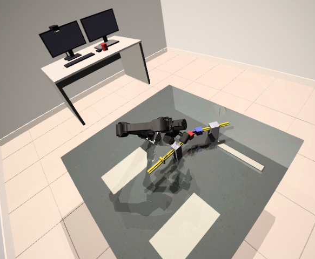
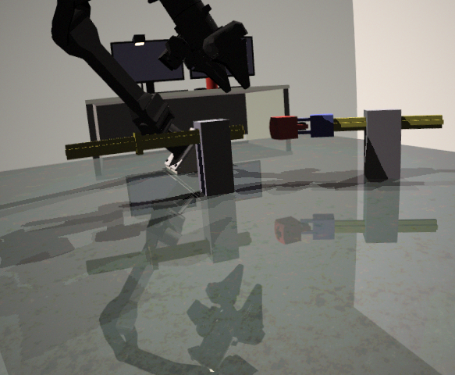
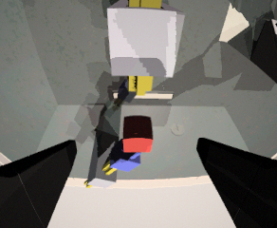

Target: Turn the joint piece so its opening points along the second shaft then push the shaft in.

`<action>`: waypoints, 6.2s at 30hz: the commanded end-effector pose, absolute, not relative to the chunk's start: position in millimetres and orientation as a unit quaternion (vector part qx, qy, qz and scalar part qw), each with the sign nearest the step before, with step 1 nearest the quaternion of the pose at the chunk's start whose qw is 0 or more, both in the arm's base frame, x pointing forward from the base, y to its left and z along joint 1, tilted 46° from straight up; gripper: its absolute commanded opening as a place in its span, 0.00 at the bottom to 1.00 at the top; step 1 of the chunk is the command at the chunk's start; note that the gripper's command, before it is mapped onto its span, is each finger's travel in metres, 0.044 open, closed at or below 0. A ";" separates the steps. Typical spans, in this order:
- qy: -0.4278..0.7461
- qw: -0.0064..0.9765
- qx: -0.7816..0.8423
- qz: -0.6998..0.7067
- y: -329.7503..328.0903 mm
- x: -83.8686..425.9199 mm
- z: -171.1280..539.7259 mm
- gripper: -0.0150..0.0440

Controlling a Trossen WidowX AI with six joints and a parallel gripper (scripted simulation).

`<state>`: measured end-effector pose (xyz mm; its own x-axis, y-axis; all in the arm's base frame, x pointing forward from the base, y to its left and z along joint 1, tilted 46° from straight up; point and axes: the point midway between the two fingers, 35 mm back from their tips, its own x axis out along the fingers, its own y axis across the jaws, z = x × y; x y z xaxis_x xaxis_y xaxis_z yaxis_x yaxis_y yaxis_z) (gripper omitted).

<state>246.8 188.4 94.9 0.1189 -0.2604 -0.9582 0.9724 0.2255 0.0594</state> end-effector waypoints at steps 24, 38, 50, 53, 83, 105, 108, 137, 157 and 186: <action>0.493 0.777 0.161 -0.358 16.3 268.4 258.8 1.00; 0.426 0.767 0.196 -0.438 1.8 274.7 241.6 1.00; 0.275 0.746 0.259 -0.548 -21.3 280.4 210.9 1.00; 0.266 0.745 0.262 -0.552 -22.5 280.5 209.4 1.00; 0.265 0.746 0.262 -0.552 -42.0 287.8 189.8 0.73; 0.265 0.746 0.262 -0.552 -42.0 287.8 189.8 0.39; 0.265 0.746 0.262 -0.552 -42.0 287.8 189.8 0.37; 0.266 0.745 0.263 -0.553 -41.8 287.7 189.6 0.37; 0.266 0.745 0.263 -0.553 -41.8 287.7 189.6 0.37; 0.266 0.745 0.263 -0.553 -41.8 287.7 189.6 0.37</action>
